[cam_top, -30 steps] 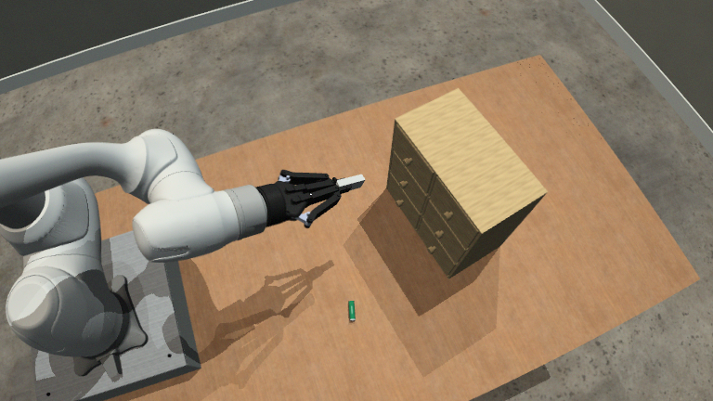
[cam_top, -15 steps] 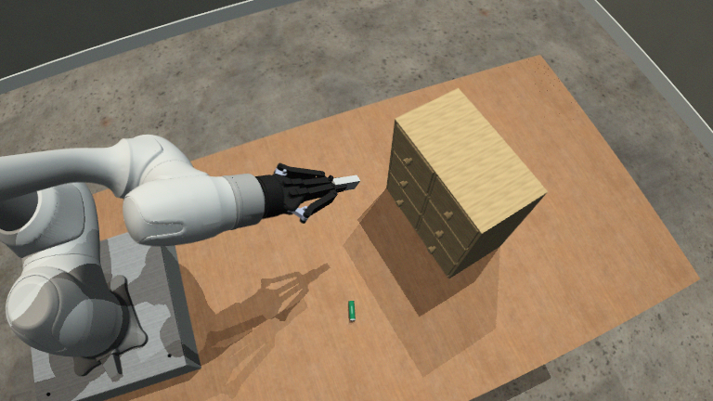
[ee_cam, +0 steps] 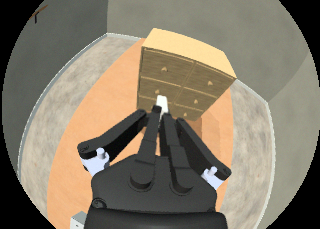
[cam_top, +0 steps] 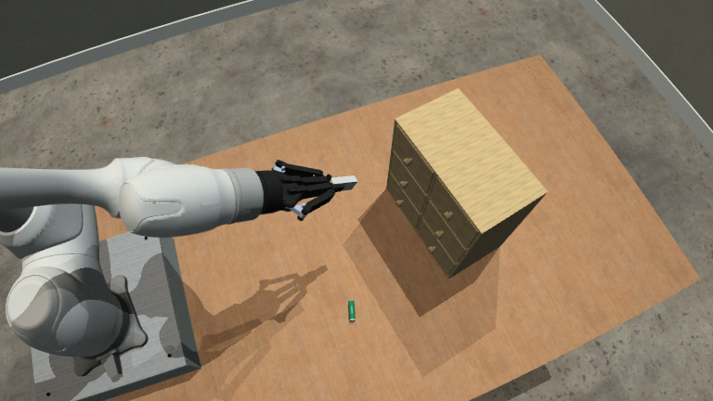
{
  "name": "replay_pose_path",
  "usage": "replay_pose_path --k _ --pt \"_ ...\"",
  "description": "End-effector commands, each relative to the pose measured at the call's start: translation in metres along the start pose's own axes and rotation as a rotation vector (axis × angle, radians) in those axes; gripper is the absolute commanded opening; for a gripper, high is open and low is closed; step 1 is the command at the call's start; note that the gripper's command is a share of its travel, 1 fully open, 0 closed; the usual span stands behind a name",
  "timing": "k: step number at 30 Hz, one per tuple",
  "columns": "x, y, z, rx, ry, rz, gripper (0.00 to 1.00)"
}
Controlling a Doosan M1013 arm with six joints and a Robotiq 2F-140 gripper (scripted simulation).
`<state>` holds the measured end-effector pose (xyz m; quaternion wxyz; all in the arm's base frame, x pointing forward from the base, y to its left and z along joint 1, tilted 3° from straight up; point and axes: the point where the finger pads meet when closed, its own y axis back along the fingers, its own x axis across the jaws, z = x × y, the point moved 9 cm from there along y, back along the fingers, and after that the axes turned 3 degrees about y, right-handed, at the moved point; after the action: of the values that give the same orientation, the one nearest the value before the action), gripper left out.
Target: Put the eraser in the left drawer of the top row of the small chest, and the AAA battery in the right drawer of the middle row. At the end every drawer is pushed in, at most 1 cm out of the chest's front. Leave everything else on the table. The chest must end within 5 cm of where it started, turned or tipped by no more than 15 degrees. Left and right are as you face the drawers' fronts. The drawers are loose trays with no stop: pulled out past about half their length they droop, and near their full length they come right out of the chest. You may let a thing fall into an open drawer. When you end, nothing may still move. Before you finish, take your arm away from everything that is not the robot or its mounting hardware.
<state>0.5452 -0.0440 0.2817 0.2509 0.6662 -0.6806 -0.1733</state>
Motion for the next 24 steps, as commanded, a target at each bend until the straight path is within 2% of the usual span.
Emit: replay_pose_path --k 1,24 --pt "0.001 0.002 -0.003 -0.028 -0.001 -0.027 0.0" --pt "0.003 0.012 -0.014 -0.123 0.0 -0.029 0.0"
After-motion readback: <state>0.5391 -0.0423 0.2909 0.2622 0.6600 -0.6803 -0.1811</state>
